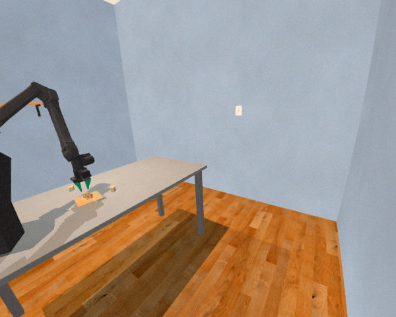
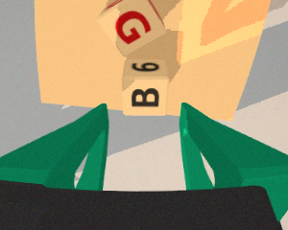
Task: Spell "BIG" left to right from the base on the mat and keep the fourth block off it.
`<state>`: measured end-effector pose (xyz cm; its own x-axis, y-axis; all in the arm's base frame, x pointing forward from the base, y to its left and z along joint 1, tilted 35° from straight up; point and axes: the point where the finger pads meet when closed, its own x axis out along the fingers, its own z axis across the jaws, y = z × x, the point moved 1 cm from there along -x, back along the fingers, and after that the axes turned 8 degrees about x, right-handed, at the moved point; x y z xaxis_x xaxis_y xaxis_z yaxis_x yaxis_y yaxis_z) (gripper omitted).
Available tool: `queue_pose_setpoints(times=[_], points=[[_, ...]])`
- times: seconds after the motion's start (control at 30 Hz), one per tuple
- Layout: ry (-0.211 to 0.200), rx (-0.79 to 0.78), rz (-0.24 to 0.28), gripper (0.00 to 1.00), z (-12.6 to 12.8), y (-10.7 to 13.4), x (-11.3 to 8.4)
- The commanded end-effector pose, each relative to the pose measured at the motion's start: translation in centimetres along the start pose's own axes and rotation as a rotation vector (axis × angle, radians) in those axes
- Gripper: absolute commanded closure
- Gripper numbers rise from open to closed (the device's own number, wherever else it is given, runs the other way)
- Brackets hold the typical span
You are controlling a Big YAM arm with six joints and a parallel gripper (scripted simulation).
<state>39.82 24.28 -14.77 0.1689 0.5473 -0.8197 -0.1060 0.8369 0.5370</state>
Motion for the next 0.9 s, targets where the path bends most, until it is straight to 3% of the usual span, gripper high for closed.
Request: queue_pose_setpoints(times=[0.0, 0.87], points=[[0.001, 0.003, -0.002, 0.61, -0.11, 0.04, 0.63], [0.001, 0.003, -0.004, 0.61, -0.19, -0.02, 0.59]])
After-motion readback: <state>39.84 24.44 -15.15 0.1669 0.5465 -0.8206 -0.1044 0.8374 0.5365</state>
